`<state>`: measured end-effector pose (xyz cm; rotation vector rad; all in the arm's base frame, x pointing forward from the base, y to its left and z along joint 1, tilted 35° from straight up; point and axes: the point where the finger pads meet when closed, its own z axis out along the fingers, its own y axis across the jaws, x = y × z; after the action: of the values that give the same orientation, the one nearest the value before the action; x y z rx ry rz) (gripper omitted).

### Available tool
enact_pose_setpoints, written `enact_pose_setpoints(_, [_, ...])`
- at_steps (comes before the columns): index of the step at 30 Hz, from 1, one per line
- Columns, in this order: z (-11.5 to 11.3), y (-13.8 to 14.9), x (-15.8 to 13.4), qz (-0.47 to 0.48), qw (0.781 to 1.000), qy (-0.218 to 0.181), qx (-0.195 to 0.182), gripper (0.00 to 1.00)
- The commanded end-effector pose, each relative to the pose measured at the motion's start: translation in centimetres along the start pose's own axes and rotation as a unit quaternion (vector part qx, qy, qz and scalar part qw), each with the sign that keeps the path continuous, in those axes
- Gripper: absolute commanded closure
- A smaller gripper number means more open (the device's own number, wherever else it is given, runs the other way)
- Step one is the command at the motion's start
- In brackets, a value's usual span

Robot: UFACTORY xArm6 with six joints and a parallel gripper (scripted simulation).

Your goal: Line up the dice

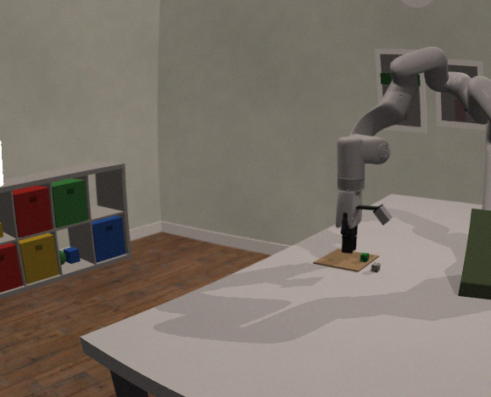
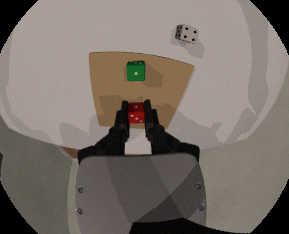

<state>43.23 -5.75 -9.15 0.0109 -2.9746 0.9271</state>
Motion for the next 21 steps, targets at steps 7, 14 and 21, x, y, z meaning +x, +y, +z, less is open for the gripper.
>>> enact_pose_setpoints(7, [1.52,0.01,-0.32,0.001,1.000,-0.003,0.000,0.85])
enact_pose_setpoints(14, [1.57,0.01,-0.33,0.001,1.000,-0.003,0.000,0.85])
enact_pose_setpoints(21, [1.57,0.01,-0.33,0.001,1.000,-0.003,0.000,0.85])
